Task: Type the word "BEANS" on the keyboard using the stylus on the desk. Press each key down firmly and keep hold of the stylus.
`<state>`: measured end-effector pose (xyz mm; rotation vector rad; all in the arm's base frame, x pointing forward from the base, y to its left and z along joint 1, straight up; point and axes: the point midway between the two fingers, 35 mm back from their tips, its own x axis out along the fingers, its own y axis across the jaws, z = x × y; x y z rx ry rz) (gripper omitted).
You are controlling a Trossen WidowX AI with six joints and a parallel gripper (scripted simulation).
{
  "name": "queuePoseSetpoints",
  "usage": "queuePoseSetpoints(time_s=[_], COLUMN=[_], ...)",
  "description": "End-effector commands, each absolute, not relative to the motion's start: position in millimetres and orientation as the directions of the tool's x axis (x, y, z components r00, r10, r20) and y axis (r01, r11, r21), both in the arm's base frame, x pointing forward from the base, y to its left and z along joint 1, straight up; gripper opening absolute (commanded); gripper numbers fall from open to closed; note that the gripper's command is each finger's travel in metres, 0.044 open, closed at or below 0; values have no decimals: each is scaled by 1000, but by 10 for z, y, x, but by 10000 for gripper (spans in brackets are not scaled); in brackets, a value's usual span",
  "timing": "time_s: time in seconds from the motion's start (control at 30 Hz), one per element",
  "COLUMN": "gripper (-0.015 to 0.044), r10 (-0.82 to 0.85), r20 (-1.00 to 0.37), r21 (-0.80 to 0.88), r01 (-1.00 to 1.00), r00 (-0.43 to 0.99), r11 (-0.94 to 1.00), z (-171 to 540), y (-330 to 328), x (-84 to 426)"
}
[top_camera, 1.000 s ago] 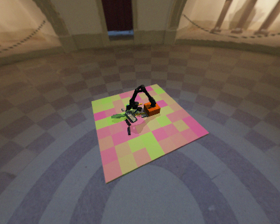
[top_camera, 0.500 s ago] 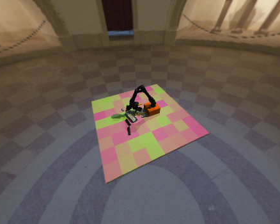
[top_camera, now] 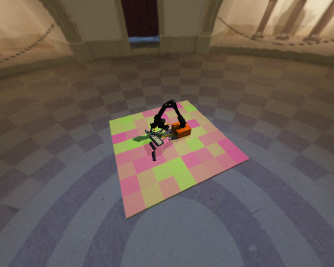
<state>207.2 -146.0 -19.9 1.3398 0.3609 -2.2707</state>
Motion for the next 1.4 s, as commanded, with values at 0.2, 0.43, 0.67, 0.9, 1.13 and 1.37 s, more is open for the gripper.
queuePoseSetpoints(time_s=[0.2, 0.43, 0.67, 0.9, 1.13, 1.37], gripper=[0, 0, 0, 0, 0, 0], r10=[-295, -352, -407, -457, -506, -553], r20=[-869, -854, -838, -820, -801, -780], r21=[-24, -116, -217, -325, -431, -529], r01=[628, 800, 906, 938, 895, 781], r00=[-398, -382, -364, -343, -320, -293], r11=[-777, -588, -362, -121, 117, 332], z=[-139, -115, -87, -59, -28, 6], y=[-1468, -1468, -1462, -1452, -1435, -1411], x=[2131, 2234, 2340, 2442, 2547, 2653])
